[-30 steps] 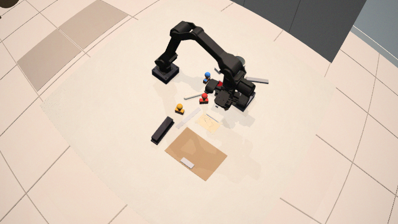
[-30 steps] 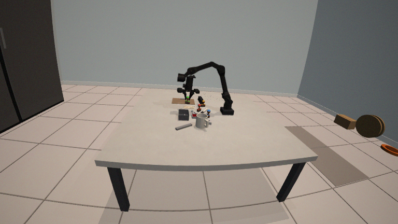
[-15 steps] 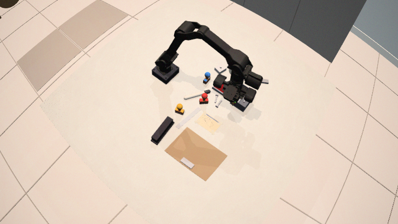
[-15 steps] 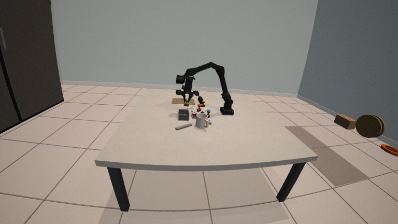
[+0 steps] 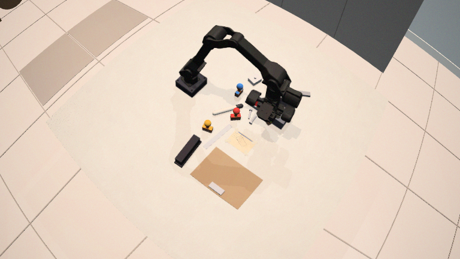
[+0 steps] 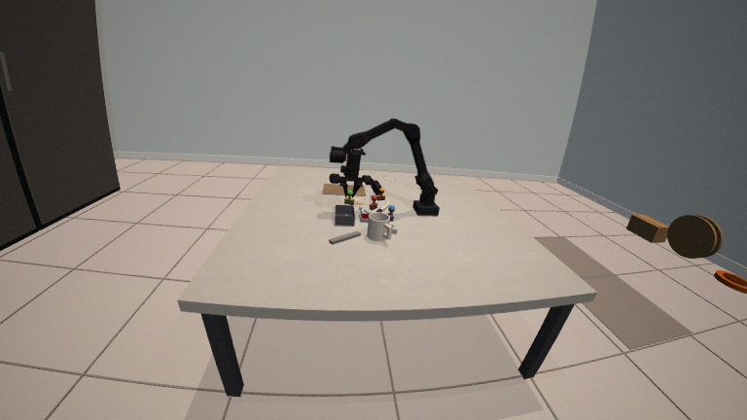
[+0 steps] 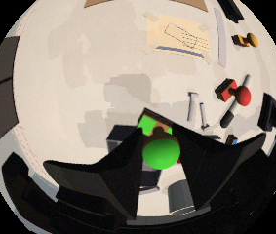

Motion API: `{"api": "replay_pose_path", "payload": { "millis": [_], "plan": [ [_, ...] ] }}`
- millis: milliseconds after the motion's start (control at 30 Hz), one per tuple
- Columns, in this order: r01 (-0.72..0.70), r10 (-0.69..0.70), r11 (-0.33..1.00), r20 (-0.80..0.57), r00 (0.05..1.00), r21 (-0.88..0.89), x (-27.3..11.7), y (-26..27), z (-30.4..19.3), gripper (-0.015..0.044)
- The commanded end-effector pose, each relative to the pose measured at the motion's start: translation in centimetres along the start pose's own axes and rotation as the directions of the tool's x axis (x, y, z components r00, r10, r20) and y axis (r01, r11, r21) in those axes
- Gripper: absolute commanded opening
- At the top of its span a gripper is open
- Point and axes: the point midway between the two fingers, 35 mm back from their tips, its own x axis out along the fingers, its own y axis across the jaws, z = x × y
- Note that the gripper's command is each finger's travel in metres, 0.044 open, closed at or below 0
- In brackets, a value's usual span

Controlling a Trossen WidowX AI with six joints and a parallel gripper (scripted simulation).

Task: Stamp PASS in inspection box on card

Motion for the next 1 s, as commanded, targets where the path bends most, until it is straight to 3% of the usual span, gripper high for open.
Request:
{"api": "replay_pose_path", "payload": {
  "millis": [0,700,967],
  "plan": [
    [0.003,-0.003,1.0,0.003,1.0,0.002,0.8,-0.1,0.1,0.0],
    [0.003,-0.003,1.0,0.003,1.0,0.002,3.9,-0.5,0.0,0.0],
    [0.002,-0.002,1.0,0.001,1.0,0.006,3.5,-0.4,0.0,0.021]
  ]
}}
